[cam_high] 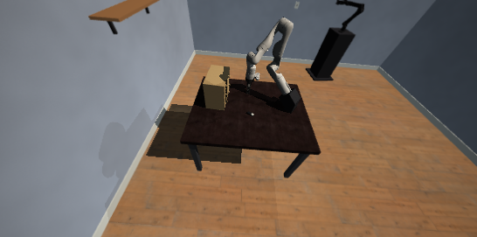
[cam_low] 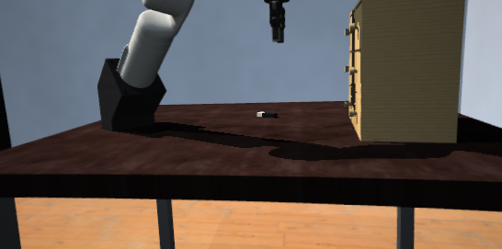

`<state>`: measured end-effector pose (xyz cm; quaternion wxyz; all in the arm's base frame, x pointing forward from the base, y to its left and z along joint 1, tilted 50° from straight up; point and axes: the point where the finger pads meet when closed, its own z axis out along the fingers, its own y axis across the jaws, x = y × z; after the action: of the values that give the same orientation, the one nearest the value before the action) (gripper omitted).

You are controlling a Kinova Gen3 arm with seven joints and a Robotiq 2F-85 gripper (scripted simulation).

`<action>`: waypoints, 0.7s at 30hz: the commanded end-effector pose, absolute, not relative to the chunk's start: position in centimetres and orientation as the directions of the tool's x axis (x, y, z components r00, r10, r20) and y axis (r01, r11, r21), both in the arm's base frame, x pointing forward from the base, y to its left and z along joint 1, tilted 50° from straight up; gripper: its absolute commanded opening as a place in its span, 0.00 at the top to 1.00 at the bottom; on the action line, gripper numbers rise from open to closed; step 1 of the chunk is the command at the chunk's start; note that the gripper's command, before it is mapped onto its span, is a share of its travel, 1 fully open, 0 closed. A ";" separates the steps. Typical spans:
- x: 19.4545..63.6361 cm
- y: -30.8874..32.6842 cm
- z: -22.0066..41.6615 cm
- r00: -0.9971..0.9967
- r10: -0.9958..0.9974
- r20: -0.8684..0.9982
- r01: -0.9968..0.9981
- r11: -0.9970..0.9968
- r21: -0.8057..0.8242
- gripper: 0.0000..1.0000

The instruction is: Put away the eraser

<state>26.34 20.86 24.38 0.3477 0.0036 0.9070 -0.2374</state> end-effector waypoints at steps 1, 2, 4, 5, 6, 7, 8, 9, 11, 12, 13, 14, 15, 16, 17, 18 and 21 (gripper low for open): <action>26.4 20.9 24.4 -0.759 -0.158 -0.632 0.172 0.887 -0.428 0.00; 26.4 20.9 24.4 -0.759 -0.158 -0.632 0.172 0.887 -0.428 0.00; 26.4 20.9 24.4 -0.759 -0.158 -0.632 0.172 0.887 -0.428 0.00; 26.4 20.9 24.4 -0.759 -0.158 -0.632 0.172 0.887 -0.428 0.00; 26.4 20.9 24.4 -0.759 -0.158 -0.632 0.172 0.887 -0.428 0.00; 26.4 20.9 24.4 -0.758 -0.158 -0.632 0.172 0.887 -0.428 0.00; 26.4 20.9 24.4 -0.758 -0.159 -0.633 0.172 0.887 -0.428 0.00; 26.4 20.9 24.4 -0.757 -0.159 -0.633 0.172 0.887 -0.428 0.00; 26.5 20.8 24.4 -0.754 -0.161 -0.637 0.172 0.887 -0.428 0.00; 26.5 20.8 24.4 -0.752 -0.163 -0.639 0.172 0.887 -0.428 0.00; 26.6 20.8 24.3 -0.748 -0.165 -0.642 0.172 0.887 -0.428 0.00; 26.7 20.8 24.3 -0.744 -0.167 -0.646 0.173 0.887 -0.428 0.00; 26.8 20.8 24.3 -0.740 -0.170 -0.651 0.173 0.887 -0.428 0.00; 26.9 20.7 24.3 -0.734 -0.174 -0.657 0.173 0.887 -0.428 0.00; 27.0 20.7 24.3 -0.727 -0.178 -0.663 0.173 0.887 -0.428 0.00; 27.1 20.7 24.2 -0.719 -0.183 -0.670 0.173 0.887 -0.428 0.00; 27.3 20.6 24.2 -0.710 -0.189 -0.678 0.173 0.887 -0.428 0.00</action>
<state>27.36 20.72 24.28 0.3770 -0.0024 0.8960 -0.2348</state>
